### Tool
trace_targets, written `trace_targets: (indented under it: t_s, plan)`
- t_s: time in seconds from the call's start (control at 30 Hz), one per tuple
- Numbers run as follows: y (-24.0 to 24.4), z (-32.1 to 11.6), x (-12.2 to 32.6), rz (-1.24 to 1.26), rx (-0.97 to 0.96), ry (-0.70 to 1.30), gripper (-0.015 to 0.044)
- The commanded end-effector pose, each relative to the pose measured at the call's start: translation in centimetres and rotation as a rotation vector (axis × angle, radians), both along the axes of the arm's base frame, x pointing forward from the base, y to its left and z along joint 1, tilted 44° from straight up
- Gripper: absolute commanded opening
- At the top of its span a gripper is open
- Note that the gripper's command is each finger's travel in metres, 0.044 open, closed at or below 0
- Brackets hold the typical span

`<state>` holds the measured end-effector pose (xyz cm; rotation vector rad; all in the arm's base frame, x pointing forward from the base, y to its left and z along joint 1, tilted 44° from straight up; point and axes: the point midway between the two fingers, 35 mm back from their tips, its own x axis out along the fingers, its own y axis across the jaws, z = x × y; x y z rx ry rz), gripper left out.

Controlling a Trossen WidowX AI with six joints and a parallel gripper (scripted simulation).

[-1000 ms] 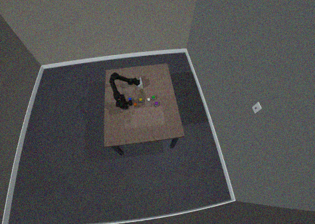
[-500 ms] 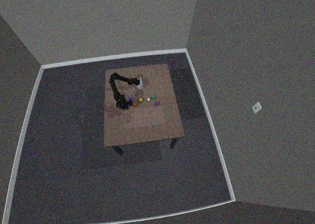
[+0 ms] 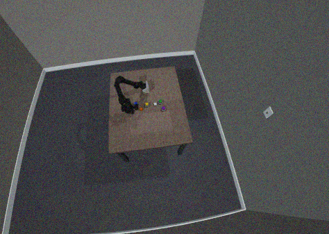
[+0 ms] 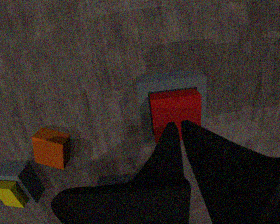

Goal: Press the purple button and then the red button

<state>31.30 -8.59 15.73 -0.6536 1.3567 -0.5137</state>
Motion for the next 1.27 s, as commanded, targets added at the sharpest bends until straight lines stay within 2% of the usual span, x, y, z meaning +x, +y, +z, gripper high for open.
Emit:
trace_targets:
  t_s: [0.0,0.07,0.13,0.33,0.57,0.93,1.23]
  plan:
    - [1.2,1.3,-0.2,0.002,0.000,-0.007,0.0020]
    - [1.2,1.3,-0.2,0.002,0.000,-0.007,0.0020]
    - [2.4,0.6,0.3,0.007,0.013,-0.007,0.0072]
    - [11.7,-4.8,2.3,0.028,0.086,0.003,0.0230]
    - [21.4,-11.1,0.4,0.026,0.106,0.023,0.0400]
    - [32.1,-20.7,-8.9,0.002,0.025,0.002,0.0400]
    - [32.4,-21.1,-9.4,0.002,0.020,-0.001,0.0400]
